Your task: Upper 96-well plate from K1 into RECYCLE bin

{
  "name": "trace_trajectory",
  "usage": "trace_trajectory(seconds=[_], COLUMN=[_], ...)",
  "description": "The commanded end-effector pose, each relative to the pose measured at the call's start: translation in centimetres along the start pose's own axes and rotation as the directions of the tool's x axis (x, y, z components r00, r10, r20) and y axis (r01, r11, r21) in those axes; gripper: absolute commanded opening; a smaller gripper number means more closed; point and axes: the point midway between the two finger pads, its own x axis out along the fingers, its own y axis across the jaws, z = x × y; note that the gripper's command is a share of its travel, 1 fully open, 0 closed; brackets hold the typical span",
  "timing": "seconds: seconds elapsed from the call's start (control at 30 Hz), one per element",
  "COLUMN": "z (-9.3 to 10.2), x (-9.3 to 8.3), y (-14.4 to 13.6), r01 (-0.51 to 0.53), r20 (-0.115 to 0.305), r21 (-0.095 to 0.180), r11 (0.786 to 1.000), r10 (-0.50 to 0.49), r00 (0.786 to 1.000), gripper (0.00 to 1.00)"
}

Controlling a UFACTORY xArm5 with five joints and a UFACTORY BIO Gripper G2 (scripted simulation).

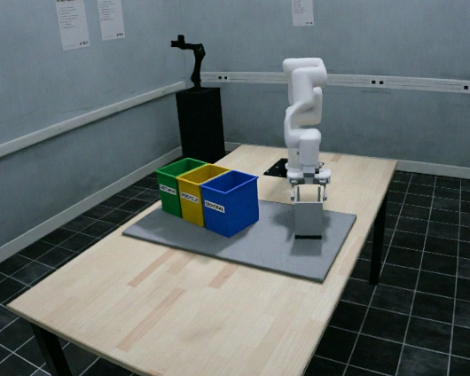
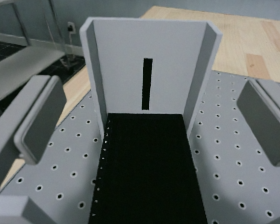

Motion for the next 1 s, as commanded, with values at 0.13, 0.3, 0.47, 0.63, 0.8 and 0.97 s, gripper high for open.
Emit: trace_trajectory(seconds=[0.13, 0.3, 0.47, 0.63, 0.8, 0.97], z=[-1.2, -2.1, -2.6, -3.4, -4.2, -5.1], x=[0.1, 0.1, 0.1, 0.1, 0.1, 0.1], y=[0.0, 0.0, 0.0, 0.0, 0.0, 0.0], r01=[0.0, 0.0, 0.0, 0.0, 0.0, 0.0], r20=[0.003, 0.003, 0.003, 0.003, 0.003, 0.003], r21=[0.003, 0.003, 0.003, 0.003, 0.003, 0.003], r11=[1.0, 1.0, 1.0, 1.0, 1.0, 1.0], r10=[0.0, 0.0, 0.0, 0.0, 0.0, 0.0], r00=[1.0, 1.0, 1.0, 1.0, 1.0, 1.0], gripper=[0.37, 0.37, 0.37, 0.37, 0.37, 0.37])
